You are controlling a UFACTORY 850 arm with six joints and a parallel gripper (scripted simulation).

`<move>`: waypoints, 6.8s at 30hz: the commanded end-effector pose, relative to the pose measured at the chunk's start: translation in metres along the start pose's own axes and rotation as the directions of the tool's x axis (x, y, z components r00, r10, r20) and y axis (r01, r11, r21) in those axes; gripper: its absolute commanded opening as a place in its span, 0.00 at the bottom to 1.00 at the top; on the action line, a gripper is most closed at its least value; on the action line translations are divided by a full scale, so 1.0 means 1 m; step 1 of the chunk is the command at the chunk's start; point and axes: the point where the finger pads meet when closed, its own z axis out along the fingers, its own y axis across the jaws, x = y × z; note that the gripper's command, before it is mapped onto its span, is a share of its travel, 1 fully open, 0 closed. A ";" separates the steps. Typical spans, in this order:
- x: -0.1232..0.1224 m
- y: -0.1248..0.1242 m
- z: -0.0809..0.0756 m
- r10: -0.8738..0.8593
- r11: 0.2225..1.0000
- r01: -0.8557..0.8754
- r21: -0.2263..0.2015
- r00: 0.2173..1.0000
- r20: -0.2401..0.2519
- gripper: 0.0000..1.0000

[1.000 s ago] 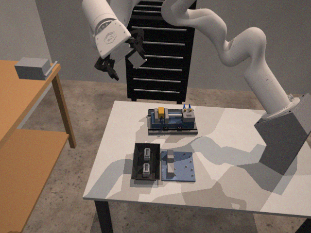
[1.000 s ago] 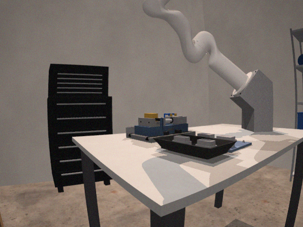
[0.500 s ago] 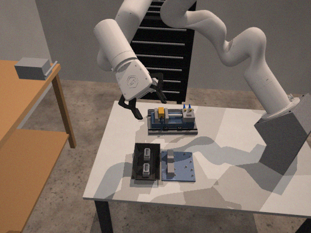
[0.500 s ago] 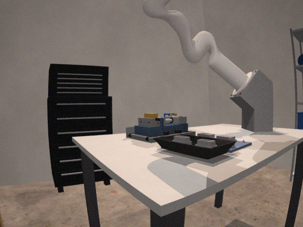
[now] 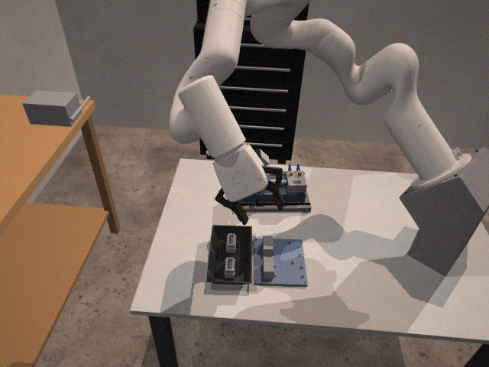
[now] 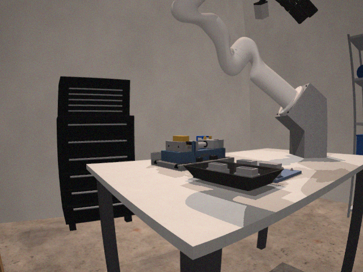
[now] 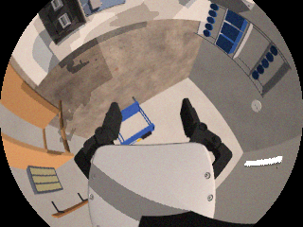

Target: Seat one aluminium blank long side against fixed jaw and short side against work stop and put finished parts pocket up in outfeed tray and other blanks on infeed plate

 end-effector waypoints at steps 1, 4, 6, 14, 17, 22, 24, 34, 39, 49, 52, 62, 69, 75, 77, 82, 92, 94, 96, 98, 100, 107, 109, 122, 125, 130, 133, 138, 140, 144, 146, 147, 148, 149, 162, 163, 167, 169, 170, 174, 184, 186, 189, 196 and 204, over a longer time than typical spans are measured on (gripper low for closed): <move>0.028 -0.008 0.027 0.013 0.998 -0.007 0.063 0.996 -0.087 1.00; 0.044 -0.013 0.042 0.016 0.995 -0.003 0.097 0.991 -0.134 1.00; 0.060 -0.018 0.056 0.019 0.991 0.004 0.132 0.984 -0.176 1.00; 0.121 -0.036 0.104 0.021 0.961 0.068 0.269 0.948 -0.316 1.00; 0.122 -0.036 0.104 0.021 0.960 0.070 0.271 0.948 -0.319 1.00; 0.152 -0.045 0.128 0.011 0.930 0.128 0.344 0.927 -0.374 1.00; 0.167 -0.048 0.141 0.000 0.910 0.164 0.380 0.918 -0.397 1.00; 0.195 -0.051 0.167 -0.039 0.858 0.250 0.448 0.903 -0.428 1.00; 0.201 -0.051 0.174 -0.052 0.845 0.270 0.462 0.901 -0.432 1.00; 0.202 -0.051 0.174 -0.053 0.843 0.272 0.464 0.900 -0.432 0.00; 0.202 -0.051 0.174 -0.053 0.843 0.272 0.464 0.900 -0.432 0.00; 0.202 -0.051 0.174 -0.053 0.843 0.272 0.464 0.900 -0.432 0.00; 0.202 -0.051 0.174 -0.053 0.843 0.272 0.464 0.900 -0.432 0.00; 0.202 -0.051 0.174 -0.053 0.843 0.272 0.464 0.900 -0.432 0.00; 0.202 -0.051 0.174 -0.053 0.843 0.272 0.464 0.900 -0.432 0.00; 0.202 -0.051 0.175 -0.053 0.843 0.272 0.464 0.900 -0.432 0.00; 0.204 -0.053 0.178 -0.053 0.843 0.272 0.464 0.900 -0.432 0.00; 0.204 -0.054 0.180 -0.053 0.843 0.272 0.464 0.900 -0.432 0.00; 0.205 -0.056 0.182 -0.053 0.843 0.272 0.464 0.900 -0.432 0.00; 0.206 -0.057 0.184 -0.053 0.843 0.272 0.464 0.900 -0.432 0.00; 0.207 -0.059 0.187 -0.053 0.843 0.272 0.464 0.900 -0.432 0.00; 0.211 -0.064 0.194 -0.053 0.843 0.272 0.464 0.900 -0.432 0.00; 0.212 -0.067 0.197 -0.053 0.843 0.272 0.464 0.900 -0.432 0.00; 0.220 -0.079 0.215 -0.053 0.843 0.272 0.464 0.900 -0.432 0.00; 0.221 -0.081 0.219 -0.053 0.843 0.272 0.464 0.900 -0.432 0.00; 0.224 -0.085 0.224 -0.053 0.843 0.272 0.464 0.900 -0.432 0.00; 0.224 -0.086 0.226 -0.053 0.843 0.272 0.464 0.900 -0.432 0.00; 0.225 -0.087 0.227 -0.053 0.843 0.272 0.464 0.900 -0.432 0.00; 0.225 -0.087 0.227 -0.053 0.843 0.272 0.464 0.900 -0.432 0.00; 0.225 -0.088 0.228 -0.053 0.843 0.272 0.464 0.900 -0.432 0.00; 0.225 -0.088 0.228 -0.053 0.843 0.272 0.464 0.900 -0.432 0.00; 0.225 -0.088 0.228 -0.053 0.843 0.272 0.464 0.900 -0.432 0.00; 0.225 -0.088 0.228 -0.053 0.843 0.272 0.464 0.900 -0.432 0.00; 0.225 -0.088 0.228 -0.053 0.843 0.272 0.464 0.900 -0.432 0.00; 0.225 -0.088 0.228 -0.053 0.843 0.272 0.464 0.900 -0.432 0.00; 0.225 -0.088 0.228 -0.053 0.843 0.272 0.464 0.900 -0.432 0.00; 0.225 -0.088 0.228 -0.053 0.843 0.272 0.464 0.900 -0.432 0.00; 0.225 -0.088 0.228 -0.053 0.843 0.272 0.464 0.900 -0.432 0.00; 0.225 -0.088 0.228 -0.053 0.843 0.272 0.464 0.900 -0.432 0.00; 0.225 -0.088 0.228 -0.053 0.843 0.272 0.464 0.900 -0.432 0.00; 0.225 -0.087 0.227 -0.053 0.843 0.272 0.464 0.900 -0.432 0.00; 0.225 -0.087 0.227 -0.053 0.843 0.272 0.464 0.900 -0.432 0.00; 0.224 -0.086 0.225 -0.053 0.843 0.272 0.464 0.900 -0.432 0.00; 0.220 -0.080 0.216 -0.053 0.843 0.272 0.464 0.900 -0.432 0.00; 0.215 -0.071 0.204 -0.053 0.843 0.272 0.464 0.900 -0.432 0.00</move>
